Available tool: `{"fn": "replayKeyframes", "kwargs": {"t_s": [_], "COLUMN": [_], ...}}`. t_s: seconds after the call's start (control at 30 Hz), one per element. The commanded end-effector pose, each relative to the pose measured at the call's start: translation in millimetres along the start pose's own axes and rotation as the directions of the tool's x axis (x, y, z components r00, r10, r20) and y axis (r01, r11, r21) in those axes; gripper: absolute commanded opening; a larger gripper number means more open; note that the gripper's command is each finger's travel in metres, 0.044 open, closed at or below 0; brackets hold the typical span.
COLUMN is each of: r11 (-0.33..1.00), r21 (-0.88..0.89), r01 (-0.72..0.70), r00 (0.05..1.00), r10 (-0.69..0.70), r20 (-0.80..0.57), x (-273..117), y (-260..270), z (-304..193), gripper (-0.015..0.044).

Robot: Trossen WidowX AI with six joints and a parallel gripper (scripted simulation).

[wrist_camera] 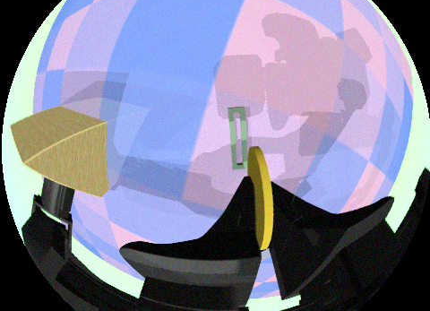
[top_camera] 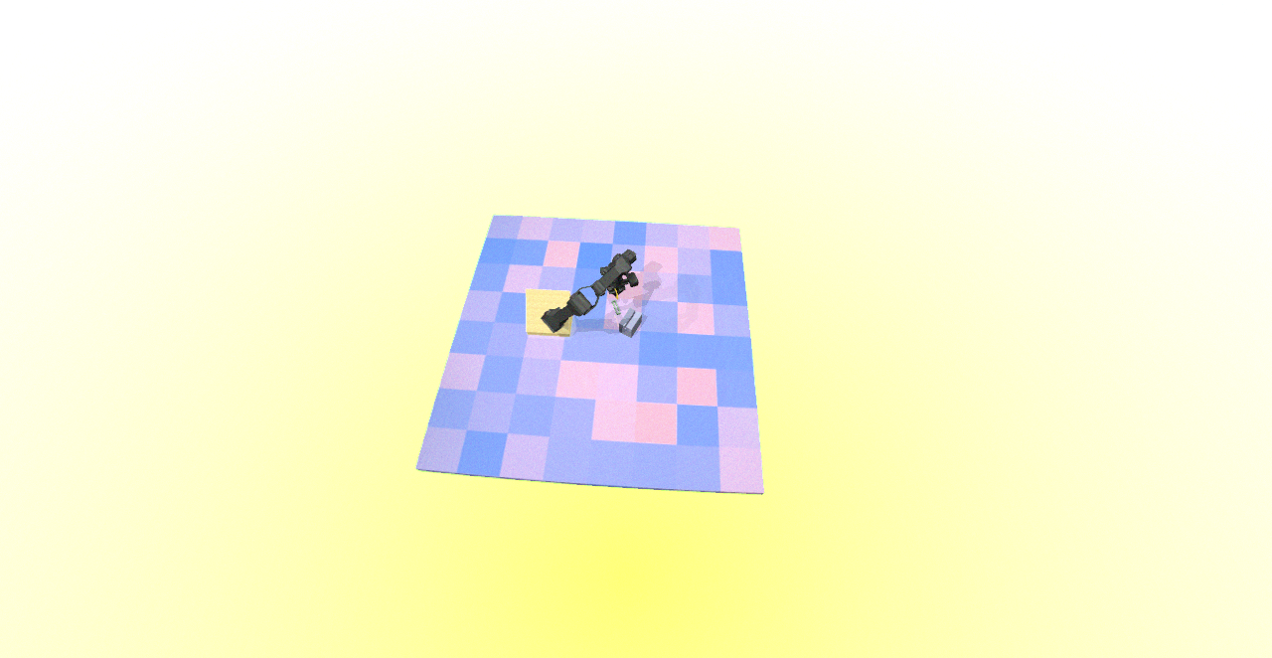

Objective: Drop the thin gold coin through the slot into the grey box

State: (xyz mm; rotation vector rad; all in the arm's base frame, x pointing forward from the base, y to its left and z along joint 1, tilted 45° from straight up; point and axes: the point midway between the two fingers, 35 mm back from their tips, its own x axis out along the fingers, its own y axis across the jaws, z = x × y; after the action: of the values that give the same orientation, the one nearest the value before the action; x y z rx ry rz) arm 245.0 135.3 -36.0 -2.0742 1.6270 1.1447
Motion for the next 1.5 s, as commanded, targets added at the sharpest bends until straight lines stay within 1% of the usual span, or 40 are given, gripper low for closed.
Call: {"fn": "replayKeyframes", "kwargs": {"t_s": [0.0, 0.2, 0.4, 0.6, 0.83, 0.9, 1.13, 1.47], "r11": [1.000, 0.981, 0.919, 0.819, 0.662, 0.644, 0.644, 0.645], "r21": [0.012, 0.195, 0.393, 0.574, 0.750, 0.765, 0.765, 0.764], "r01": [0.000, -0.001, -0.002, -0.003, -0.004, -0.004, -0.004, -0.005], "r00": [1.000, 1.000, 1.000, 1.000, 1.000, 1.000, 1.000, 1.000], "r10": [0.000, 0.000, 0.000, 0.000, -0.001, -0.001, -0.001, -0.003], "r20": [0.005, 0.005, 0.005, 0.006, 0.006, 0.006, 0.006, 0.009], "x": [-6.7, -7.0, -7.4, -7.8, -8.2, -8.2, -8.3, -9.5], "y": [0.5, -1.1, -3.0, -4.9, -7.0, -7.2, -7.7, -15.0], "z": [-0.7, -0.2, 0.3, 0.8, 1.4, 1.4, -0.1, -23.1], "gripper": [0.0000, 0.0000, 0.0000, 0.0000, 0.0000, 0.0000, 0.0000, 0.0000]}}
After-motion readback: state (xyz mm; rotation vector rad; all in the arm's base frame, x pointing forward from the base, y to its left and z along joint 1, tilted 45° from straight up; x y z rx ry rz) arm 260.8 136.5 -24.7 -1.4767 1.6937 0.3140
